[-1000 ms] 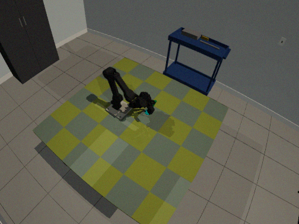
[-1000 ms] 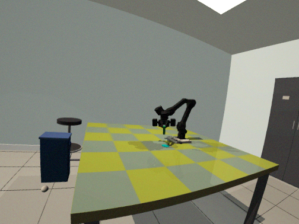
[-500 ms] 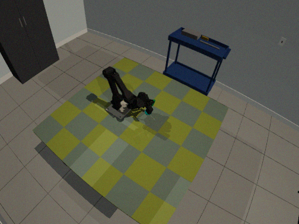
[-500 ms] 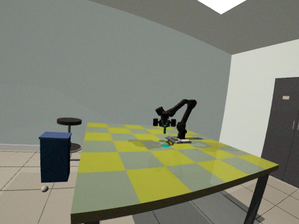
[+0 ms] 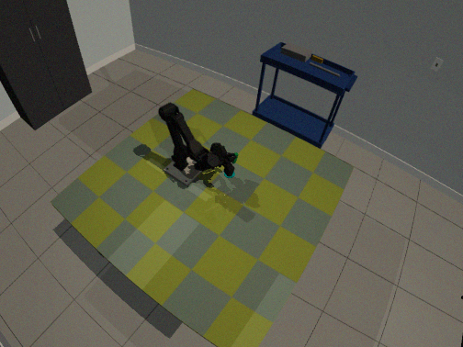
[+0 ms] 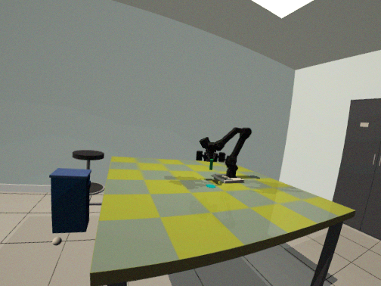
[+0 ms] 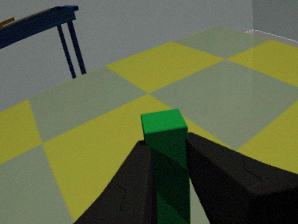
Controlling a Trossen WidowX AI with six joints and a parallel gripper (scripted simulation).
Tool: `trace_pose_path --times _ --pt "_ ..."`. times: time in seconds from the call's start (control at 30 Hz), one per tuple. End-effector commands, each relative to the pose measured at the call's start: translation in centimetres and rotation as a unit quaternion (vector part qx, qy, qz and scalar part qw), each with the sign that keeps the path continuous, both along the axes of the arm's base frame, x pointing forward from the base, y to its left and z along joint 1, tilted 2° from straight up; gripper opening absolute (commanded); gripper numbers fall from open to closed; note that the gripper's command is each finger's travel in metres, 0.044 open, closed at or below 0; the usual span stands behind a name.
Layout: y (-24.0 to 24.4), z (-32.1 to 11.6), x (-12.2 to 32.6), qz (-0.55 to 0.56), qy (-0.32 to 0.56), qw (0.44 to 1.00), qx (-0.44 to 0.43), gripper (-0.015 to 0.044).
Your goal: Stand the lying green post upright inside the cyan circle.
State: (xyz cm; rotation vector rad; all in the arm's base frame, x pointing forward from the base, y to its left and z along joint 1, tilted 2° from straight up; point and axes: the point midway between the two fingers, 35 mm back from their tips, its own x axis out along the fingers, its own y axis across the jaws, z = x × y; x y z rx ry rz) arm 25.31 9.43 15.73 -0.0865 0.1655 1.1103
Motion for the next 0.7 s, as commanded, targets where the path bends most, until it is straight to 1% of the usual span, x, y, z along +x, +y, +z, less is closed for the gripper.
trace_pose_path --times 0.0,0.67 --pt "-0.1 -0.1 -0.4 0.003 -0.005 1.000 0.007 0.0022" --pt "-0.5 0.0 -2.2 0.021 -0.046 0.998 0.029 0.0022"
